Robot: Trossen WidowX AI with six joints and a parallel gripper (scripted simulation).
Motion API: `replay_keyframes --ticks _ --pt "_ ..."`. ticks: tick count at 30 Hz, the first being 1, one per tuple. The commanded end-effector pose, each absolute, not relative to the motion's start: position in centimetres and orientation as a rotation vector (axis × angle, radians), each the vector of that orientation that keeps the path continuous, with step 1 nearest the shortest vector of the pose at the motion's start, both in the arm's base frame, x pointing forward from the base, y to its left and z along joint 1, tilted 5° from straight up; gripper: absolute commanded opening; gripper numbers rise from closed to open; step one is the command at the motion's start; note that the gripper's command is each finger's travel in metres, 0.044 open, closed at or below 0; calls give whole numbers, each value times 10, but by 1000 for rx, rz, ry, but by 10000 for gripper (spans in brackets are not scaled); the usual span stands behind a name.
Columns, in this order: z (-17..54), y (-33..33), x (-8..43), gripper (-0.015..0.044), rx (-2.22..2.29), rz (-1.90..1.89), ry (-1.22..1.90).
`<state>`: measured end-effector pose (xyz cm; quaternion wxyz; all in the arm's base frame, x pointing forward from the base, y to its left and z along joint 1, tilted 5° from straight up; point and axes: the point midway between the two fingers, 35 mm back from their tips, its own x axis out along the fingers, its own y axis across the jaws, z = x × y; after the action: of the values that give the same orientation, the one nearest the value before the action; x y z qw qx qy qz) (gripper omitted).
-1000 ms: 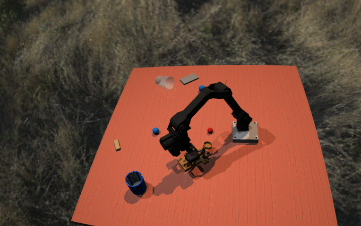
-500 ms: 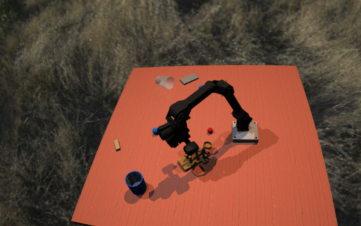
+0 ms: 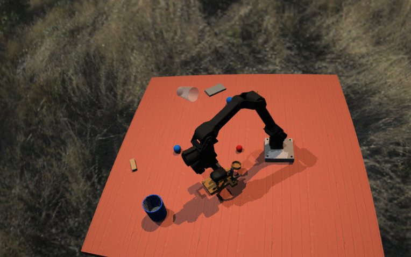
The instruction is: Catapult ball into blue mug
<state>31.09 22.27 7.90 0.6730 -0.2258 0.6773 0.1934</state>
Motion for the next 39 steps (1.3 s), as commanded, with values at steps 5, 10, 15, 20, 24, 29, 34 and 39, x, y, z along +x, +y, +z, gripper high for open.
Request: replay_keyframes --ticks 5,10,15,20,24,29,34,39 --pt "63 222 311 440 -515 435 1532" --pt "55 221 311 440 -515 435 1532" --pt "47 221 311 440 -515 435 1532" --pt "39 220 310 440 -515 435 1532" --pt "32 219 310 440 -515 435 1532" --pt "28 219 310 440 -515 435 1532" --pt "32 220 310 387 -508 434 1527" --pt "32 220 310 256 -508 434 1527"
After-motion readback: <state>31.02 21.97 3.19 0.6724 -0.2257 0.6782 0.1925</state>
